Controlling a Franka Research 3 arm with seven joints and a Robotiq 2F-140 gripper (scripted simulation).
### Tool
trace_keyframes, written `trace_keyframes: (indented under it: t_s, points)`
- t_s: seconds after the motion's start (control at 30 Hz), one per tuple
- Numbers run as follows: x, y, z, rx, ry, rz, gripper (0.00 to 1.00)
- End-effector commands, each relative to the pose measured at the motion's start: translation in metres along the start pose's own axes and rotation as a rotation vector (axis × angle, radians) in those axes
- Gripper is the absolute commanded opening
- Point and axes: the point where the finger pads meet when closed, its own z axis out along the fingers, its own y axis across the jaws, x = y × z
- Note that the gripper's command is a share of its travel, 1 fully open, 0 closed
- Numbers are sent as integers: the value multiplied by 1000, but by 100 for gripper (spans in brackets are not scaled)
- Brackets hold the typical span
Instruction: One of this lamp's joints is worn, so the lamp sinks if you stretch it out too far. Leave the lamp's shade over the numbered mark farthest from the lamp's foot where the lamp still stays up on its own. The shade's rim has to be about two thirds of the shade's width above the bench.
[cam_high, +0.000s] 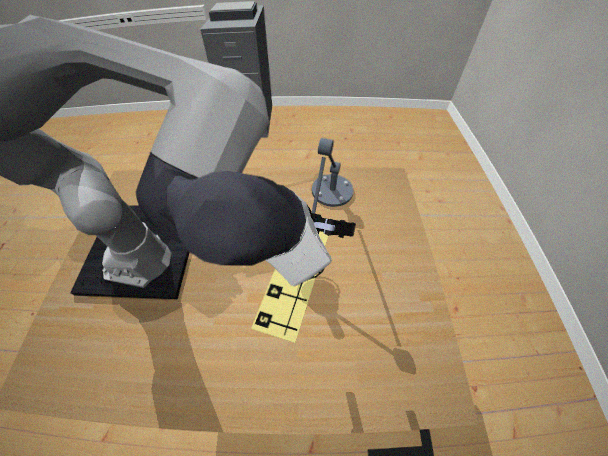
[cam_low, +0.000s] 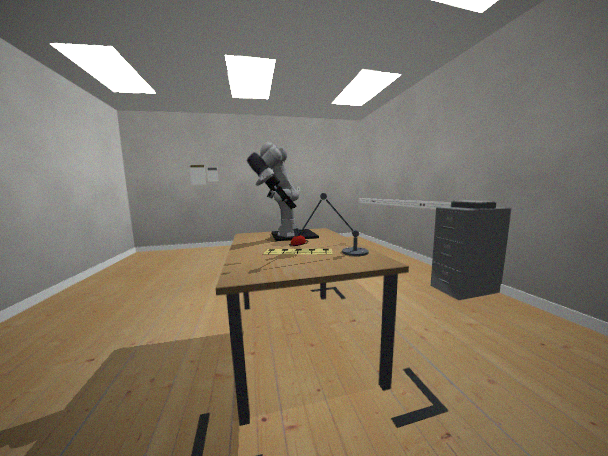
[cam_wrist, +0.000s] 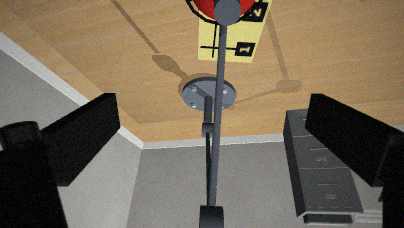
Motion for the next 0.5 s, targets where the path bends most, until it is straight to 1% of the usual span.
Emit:
trace_keyframes:
  t_s: [0.0,0.3,0.47]
  points:
    - [0,3,1,-8,2,5,100]
    - [0,-2,3,5,1,-2,100]
    - [0,-2,2,4,1,-2,100]
